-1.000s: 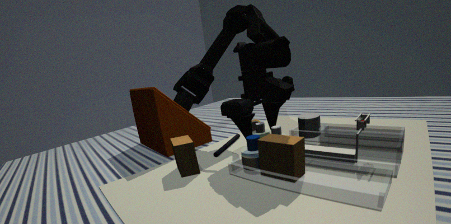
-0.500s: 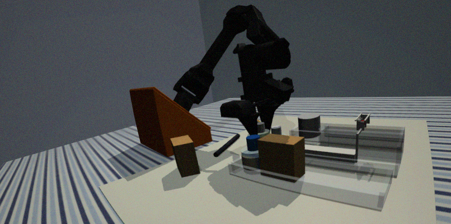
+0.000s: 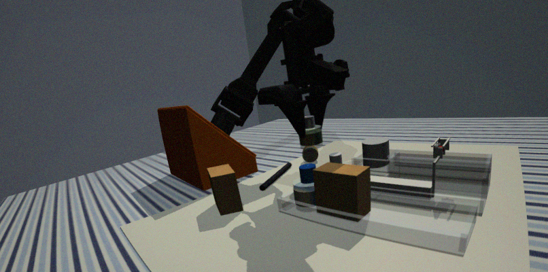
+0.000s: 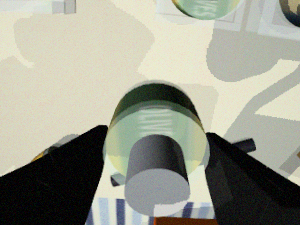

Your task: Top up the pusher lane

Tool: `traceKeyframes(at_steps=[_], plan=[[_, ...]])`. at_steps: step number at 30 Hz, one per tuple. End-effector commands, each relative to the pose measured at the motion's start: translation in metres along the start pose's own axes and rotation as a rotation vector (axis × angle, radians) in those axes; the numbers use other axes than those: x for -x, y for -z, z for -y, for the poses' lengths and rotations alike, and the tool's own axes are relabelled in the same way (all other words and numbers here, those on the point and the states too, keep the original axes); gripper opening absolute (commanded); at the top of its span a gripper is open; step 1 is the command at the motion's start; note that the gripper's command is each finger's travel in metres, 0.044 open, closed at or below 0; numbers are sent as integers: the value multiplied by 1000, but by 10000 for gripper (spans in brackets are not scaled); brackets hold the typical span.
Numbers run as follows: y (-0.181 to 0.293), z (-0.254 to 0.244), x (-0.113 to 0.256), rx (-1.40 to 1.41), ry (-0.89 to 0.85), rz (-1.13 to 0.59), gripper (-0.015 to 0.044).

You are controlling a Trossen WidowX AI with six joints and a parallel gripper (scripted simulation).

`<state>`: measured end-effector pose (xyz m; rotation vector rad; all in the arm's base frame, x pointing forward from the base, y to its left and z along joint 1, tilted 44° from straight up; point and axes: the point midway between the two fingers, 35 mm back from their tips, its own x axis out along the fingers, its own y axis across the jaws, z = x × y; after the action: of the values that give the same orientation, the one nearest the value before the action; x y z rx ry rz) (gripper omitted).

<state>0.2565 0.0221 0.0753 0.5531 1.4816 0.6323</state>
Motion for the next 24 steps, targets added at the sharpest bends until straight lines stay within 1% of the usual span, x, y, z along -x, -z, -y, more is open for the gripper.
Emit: traceKeyframes(at_steps=[1, 8, 17, 24], plan=[[3, -3, 32, 15, 4, 11, 0], [4, -3, 36, 14, 3, 11, 0], [-21, 22, -11, -15, 2, 13, 0], [-23, 24, -17, -17, 2, 13, 0]])
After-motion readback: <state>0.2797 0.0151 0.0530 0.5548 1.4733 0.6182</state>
